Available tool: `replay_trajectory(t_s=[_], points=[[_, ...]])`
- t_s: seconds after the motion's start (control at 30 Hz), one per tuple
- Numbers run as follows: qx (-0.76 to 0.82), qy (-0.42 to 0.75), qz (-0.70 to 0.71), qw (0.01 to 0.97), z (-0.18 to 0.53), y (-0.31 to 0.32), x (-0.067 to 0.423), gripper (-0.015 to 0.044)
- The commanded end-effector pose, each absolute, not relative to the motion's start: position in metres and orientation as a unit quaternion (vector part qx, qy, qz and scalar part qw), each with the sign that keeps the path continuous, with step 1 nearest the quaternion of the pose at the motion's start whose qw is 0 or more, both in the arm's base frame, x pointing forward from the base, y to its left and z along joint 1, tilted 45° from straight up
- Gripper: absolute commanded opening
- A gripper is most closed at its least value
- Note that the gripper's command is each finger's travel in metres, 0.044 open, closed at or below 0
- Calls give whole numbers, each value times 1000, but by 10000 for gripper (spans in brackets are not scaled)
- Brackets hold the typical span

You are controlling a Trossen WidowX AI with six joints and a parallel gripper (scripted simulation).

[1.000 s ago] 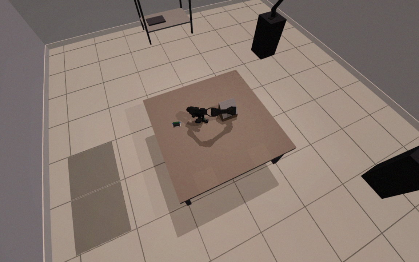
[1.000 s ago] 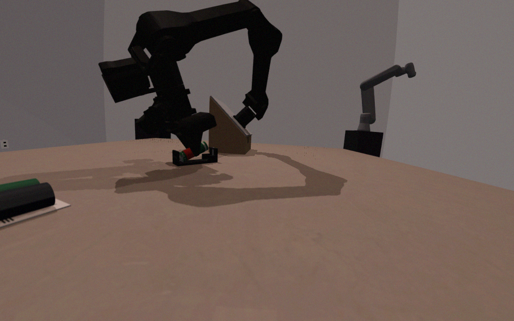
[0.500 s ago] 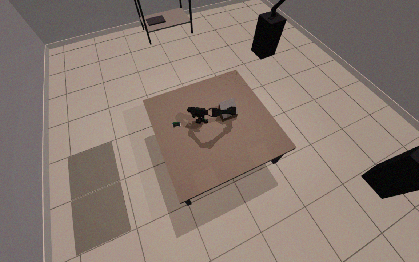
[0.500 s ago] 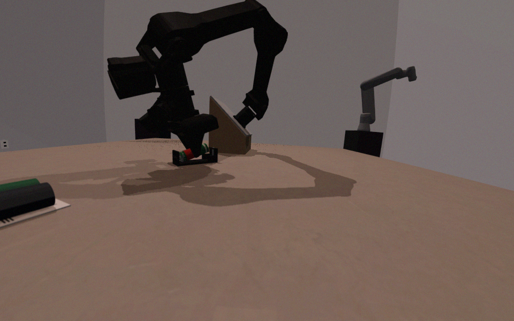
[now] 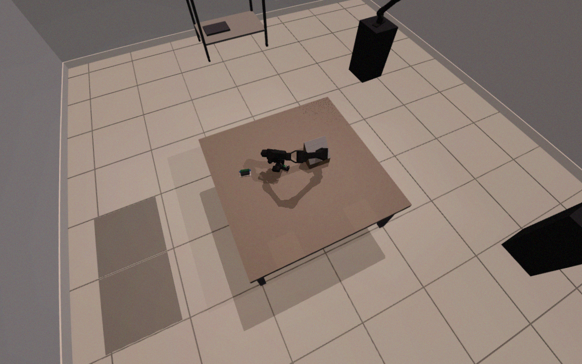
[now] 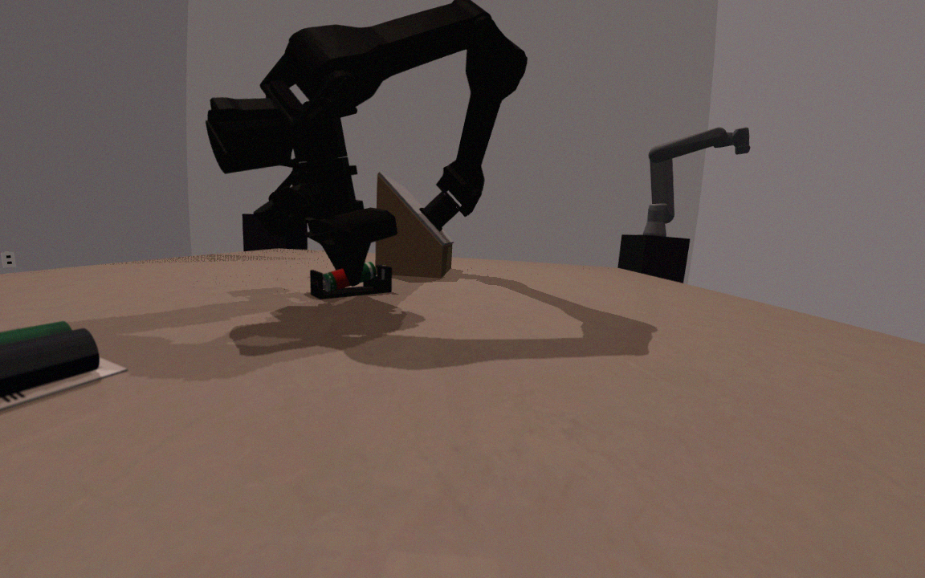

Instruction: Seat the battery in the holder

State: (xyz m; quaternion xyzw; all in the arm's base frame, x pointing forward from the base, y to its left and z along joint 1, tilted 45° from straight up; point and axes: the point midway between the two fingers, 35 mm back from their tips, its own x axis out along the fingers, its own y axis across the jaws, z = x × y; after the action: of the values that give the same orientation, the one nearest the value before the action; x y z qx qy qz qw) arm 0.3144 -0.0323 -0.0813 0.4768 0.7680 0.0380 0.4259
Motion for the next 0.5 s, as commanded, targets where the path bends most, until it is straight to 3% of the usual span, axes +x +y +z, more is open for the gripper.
replay_trajectory(t_s=[0.0, 0.47], points=[[474, 762, 31, 440, -84, -33, 317, 82], [476, 750, 13, 459, -84, -30, 315, 82]])
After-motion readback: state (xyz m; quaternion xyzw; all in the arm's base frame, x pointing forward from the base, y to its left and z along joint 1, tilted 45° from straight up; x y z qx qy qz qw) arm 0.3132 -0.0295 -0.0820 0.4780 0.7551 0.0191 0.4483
